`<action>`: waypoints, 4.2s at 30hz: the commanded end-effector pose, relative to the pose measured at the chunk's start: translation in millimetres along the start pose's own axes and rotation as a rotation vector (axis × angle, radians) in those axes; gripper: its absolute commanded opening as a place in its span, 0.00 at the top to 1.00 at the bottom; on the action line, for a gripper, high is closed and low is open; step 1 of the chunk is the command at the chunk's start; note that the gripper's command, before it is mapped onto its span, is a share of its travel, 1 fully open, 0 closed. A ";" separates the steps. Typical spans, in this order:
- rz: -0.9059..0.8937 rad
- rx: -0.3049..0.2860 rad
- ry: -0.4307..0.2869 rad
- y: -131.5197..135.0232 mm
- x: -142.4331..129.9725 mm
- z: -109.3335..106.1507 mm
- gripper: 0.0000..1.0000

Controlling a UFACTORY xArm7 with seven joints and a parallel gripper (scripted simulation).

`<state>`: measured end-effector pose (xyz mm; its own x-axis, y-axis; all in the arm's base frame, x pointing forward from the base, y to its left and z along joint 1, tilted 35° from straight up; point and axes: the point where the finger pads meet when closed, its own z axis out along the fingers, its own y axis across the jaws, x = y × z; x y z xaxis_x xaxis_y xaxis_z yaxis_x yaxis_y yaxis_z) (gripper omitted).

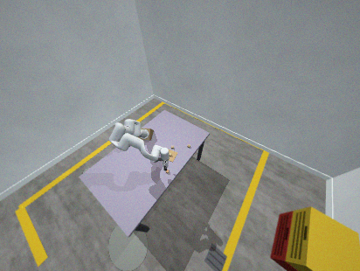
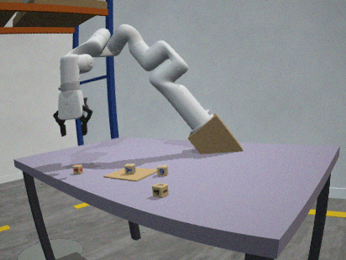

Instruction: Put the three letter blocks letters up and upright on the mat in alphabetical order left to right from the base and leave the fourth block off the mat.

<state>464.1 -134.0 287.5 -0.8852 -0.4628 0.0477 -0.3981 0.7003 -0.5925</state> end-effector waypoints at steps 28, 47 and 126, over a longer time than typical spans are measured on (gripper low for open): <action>-0.258 -0.014 -0.049 -2.1 -3.4 5.1 0.00; -0.801 0.000 -0.053 -1.4 -4.2 21.6 0.00; -1.509 0.021 -0.052 -0.5 -4.3 45.2 0.31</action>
<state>477.6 -157.2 251.3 0.3486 -0.7392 0.5762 -0.8971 -0.4412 -0.0233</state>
